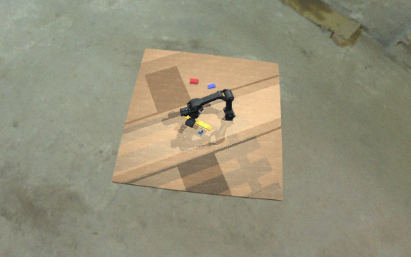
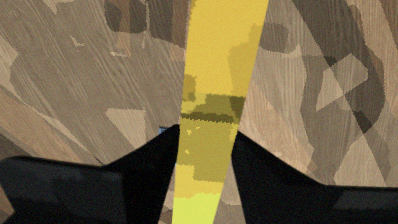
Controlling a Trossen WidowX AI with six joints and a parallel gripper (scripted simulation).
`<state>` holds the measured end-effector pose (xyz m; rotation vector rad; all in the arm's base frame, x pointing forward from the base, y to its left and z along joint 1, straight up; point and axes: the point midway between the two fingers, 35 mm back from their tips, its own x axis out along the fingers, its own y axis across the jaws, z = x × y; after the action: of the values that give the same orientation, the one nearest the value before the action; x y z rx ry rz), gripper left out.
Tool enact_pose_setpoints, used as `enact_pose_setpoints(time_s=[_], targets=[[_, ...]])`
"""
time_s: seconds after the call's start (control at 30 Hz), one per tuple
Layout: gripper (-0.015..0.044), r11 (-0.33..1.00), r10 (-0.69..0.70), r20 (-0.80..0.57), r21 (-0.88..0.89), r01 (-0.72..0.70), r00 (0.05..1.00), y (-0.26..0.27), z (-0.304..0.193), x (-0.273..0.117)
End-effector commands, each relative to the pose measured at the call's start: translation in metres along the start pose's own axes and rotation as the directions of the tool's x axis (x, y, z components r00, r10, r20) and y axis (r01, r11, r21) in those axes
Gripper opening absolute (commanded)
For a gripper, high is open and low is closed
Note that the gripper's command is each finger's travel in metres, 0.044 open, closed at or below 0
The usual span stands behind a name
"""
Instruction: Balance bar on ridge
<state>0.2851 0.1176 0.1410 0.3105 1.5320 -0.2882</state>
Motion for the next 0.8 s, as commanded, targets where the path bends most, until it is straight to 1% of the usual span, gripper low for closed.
enact_pose_setpoints(time_s=[0.0, 0.37, 0.77], targets=[[0.0000, 1.000, 0.004, 0.005, 0.023, -0.004, 1.000, 0.008, -0.014, -0.002], [0.0000, 0.997, 0.006, 0.002, 0.081, -0.006, 1.000, 0.027, -0.048, -0.002], [0.0000, 0.997, 0.006, 0.002, 0.081, -0.006, 1.000, 0.028, -0.049, 0.013]])
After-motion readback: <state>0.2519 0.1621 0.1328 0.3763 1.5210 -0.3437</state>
